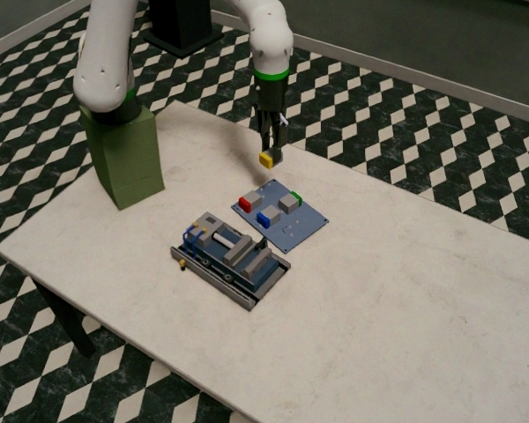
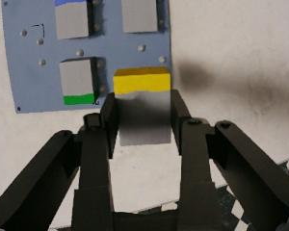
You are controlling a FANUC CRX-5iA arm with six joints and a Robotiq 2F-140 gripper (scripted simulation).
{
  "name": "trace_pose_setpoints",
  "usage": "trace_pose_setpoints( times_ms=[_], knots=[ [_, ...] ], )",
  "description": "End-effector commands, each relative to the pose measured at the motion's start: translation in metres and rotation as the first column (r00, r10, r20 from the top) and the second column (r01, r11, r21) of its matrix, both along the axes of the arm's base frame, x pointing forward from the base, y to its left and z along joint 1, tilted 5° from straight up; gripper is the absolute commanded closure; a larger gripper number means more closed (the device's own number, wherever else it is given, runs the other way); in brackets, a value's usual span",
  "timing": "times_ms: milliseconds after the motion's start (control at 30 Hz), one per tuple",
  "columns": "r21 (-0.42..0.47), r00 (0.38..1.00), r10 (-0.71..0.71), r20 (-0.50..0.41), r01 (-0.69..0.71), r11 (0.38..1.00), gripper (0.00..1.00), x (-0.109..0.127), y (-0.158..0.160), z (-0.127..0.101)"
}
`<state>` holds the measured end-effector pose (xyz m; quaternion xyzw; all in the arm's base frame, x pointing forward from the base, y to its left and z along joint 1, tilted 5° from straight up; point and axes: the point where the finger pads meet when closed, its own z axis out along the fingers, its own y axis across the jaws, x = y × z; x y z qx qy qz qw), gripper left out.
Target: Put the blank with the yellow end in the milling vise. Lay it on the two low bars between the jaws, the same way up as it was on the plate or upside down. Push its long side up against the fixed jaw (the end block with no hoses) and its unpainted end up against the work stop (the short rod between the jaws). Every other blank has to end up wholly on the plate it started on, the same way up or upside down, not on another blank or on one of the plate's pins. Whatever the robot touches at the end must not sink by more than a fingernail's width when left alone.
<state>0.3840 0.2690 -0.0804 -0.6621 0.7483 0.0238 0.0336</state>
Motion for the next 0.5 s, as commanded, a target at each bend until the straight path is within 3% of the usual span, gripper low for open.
trace_pose_setpoints(
  times_ms=[0, 467],
  knots=[
    [0.001, 1.000, 0.000, 0.001, 0.000, 1.000, 0.90, 0.0006, 0.0003, 0.0016],
    [0.001, 1.000, 0.000, 0.001, 0.000, 1.000, 0.90, 0.0006, 0.0004, 0.0001]
  ],
)
